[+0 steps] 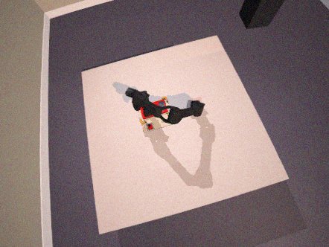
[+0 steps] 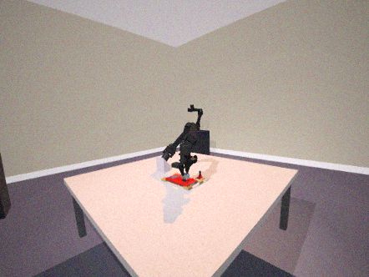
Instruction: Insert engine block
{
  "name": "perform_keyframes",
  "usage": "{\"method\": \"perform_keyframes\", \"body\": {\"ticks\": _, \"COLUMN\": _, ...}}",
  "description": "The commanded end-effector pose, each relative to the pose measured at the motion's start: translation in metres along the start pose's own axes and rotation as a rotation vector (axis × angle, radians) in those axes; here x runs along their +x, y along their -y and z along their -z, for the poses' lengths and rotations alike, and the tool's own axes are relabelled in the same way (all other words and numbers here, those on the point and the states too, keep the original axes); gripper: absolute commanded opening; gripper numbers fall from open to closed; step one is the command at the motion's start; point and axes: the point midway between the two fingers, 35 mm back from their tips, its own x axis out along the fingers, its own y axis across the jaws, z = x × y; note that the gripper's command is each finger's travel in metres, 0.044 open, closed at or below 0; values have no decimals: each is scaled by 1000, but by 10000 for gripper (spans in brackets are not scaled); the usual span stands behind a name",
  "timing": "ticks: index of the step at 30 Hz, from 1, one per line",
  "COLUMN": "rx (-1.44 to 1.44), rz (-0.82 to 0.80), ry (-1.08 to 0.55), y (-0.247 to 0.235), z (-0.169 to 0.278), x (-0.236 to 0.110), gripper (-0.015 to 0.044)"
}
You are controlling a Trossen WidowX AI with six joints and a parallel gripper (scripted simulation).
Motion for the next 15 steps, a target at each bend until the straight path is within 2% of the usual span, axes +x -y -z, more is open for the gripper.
{"method": "perform_keyframes", "body": {"ticks": 1, "rx": 5, "rz": 0, "ry": -1, "y": 0, "z": 0, "x": 1, "gripper": 158}}
{"method": "perform_keyframes", "body": {"ticks": 15, "rx": 5, "rz": 0, "ry": -1, "y": 0, "z": 0, "x": 3, "gripper": 158}}
